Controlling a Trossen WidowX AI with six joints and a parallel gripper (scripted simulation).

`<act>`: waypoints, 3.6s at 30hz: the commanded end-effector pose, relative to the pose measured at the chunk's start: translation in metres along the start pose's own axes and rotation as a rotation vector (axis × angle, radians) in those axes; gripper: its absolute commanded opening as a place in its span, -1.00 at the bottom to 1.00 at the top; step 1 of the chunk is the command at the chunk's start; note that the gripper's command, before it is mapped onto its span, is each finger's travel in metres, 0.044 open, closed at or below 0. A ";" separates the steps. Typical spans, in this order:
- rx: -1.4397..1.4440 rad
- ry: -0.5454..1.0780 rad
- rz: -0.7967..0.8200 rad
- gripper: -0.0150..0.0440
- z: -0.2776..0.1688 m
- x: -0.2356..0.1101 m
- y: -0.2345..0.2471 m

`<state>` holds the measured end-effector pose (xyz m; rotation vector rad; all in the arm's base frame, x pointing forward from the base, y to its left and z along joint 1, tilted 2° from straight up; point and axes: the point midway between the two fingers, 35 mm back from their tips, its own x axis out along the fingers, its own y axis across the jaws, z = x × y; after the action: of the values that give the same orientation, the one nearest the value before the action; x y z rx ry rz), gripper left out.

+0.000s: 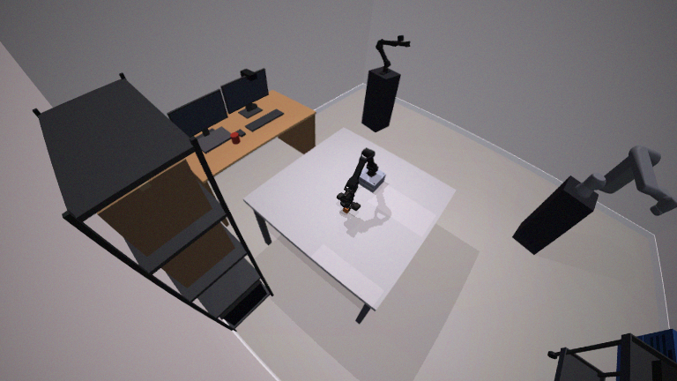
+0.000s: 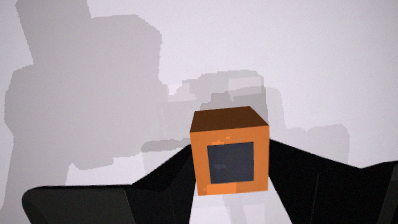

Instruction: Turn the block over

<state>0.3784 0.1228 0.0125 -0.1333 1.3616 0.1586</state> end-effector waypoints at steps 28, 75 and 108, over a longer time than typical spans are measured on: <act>0.007 -0.395 -0.004 -0.49 -0.007 0.000 -0.001; 0.006 -0.931 -0.006 -0.49 -0.015 0.026 -0.001; 0.006 -0.931 -0.006 1.00 -0.015 0.026 -0.001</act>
<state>0.3694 0.1202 -0.0165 -0.0382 0.4350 0.1829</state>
